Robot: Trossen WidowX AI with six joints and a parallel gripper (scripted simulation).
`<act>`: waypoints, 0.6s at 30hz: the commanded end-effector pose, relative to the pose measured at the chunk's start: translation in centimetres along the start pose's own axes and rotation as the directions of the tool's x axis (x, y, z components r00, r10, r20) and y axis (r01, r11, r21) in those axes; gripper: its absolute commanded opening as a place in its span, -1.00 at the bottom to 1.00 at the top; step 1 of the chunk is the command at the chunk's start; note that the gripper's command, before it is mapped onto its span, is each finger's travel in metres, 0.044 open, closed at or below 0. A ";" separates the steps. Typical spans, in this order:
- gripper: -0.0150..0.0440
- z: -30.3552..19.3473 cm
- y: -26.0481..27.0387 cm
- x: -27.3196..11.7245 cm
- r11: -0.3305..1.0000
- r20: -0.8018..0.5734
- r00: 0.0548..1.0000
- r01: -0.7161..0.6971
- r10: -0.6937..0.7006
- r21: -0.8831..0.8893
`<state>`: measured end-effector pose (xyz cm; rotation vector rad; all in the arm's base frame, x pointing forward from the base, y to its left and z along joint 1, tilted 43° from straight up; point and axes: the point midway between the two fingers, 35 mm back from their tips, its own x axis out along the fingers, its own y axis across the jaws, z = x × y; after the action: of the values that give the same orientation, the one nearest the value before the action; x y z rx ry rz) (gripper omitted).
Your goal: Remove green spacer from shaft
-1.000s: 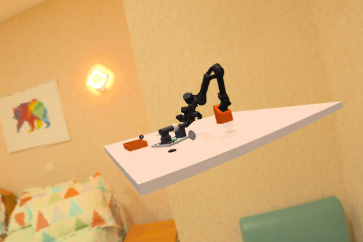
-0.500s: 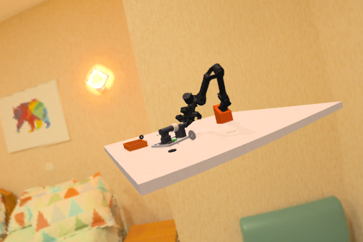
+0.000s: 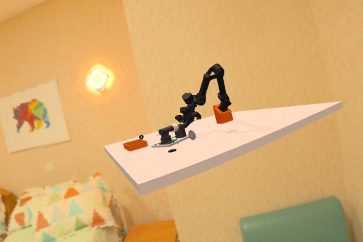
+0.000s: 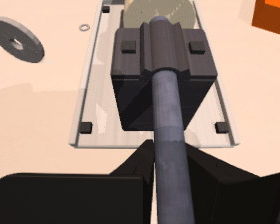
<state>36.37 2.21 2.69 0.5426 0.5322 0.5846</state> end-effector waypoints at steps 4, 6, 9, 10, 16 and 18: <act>-0.49 0.3 0.0 0.2 1.000 0.003 1.000 -0.002 0.002 -0.002; -0.49 0.4 0.0 0.3 1.000 0.003 1.000 -0.002 0.002 -0.002; -0.49 0.4 0.0 0.3 1.000 0.003 1.000 -0.002 0.002 -0.002; -0.49 0.5 0.0 0.3 1.000 0.003 1.000 -0.002 0.002 -0.002; -0.49 0.6 0.0 0.5 1.000 0.003 1.000 -0.002 0.002 -0.002; -0.49 0.7 0.0 0.5 1.000 0.003 1.000 -0.002 0.002 -0.002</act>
<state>36.91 2.34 2.88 0.5424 0.5319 0.5844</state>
